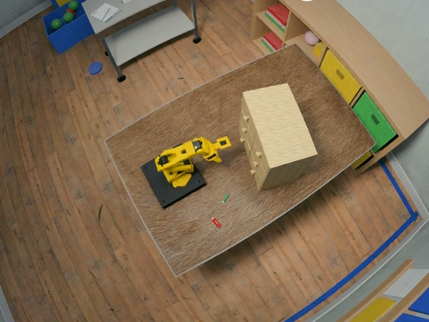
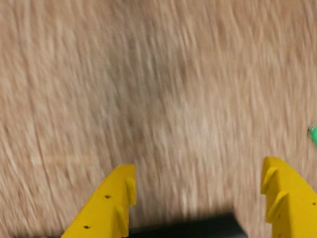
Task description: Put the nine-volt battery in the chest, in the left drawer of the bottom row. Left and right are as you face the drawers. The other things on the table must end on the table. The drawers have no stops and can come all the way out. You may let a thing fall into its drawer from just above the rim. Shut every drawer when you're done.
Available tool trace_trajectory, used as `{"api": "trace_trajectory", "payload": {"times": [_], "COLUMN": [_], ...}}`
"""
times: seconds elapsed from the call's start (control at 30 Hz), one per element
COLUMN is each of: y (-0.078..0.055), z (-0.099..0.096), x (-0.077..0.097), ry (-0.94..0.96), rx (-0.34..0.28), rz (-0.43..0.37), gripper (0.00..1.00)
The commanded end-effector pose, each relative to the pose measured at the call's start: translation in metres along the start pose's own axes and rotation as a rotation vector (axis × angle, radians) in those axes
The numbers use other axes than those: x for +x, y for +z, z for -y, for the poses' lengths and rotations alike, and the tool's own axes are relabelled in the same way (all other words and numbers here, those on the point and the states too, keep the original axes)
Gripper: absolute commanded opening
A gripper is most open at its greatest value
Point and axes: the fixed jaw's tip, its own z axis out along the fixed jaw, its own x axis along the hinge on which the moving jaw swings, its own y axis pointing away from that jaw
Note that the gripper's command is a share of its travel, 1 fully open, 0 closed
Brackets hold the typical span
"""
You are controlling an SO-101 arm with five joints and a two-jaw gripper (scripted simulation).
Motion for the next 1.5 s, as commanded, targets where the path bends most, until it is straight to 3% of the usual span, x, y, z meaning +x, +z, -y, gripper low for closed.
{"api": "trace_trajectory", "payload": {"times": [0.0, 0.17, 0.23, 0.27, 0.73, 1.47], "y": [0.004, 0.006, 0.006, 0.006, 0.006, 0.006], "z": [0.009, 0.017, 0.017, 0.018, 0.018, 0.018], "x": [0.012, 0.029, 0.029, 0.032, 0.032, 0.032], "ry": [0.055, 0.121, 0.121, 0.135, 0.136, 0.136], "rx": [0.012, 0.010, 0.010, 0.008, 0.008, 0.008], "rz": [-0.170, -0.387, -0.387, -0.430, -0.432, -0.432], "gripper": [0.28, 0.31, 0.31, 0.31, 0.40, 0.40]}}
